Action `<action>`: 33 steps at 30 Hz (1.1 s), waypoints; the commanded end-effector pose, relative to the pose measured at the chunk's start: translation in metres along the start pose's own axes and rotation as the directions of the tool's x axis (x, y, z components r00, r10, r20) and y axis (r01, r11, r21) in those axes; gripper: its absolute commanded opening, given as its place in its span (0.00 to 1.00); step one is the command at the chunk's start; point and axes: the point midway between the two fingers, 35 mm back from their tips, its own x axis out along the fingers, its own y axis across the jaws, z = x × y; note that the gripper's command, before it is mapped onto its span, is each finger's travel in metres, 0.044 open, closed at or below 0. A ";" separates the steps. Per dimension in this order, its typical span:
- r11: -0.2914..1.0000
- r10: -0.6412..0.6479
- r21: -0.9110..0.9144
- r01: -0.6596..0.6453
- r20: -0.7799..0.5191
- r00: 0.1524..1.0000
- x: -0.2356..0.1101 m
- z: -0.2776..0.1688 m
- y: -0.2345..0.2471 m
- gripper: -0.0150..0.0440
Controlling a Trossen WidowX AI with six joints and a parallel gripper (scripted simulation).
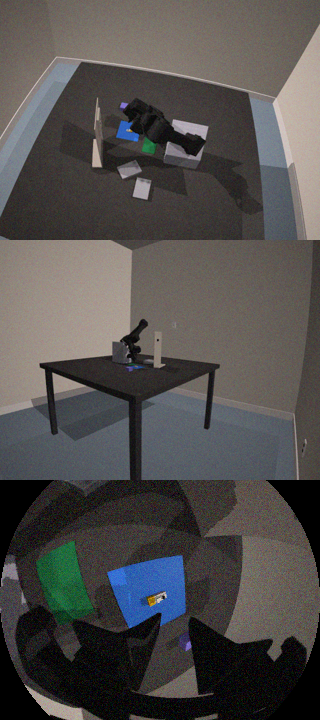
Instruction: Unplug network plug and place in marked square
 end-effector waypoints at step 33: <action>1.000 -0.004 -0.009 0.004 0.006 1.000 -0.046 0.001 -0.028 0.52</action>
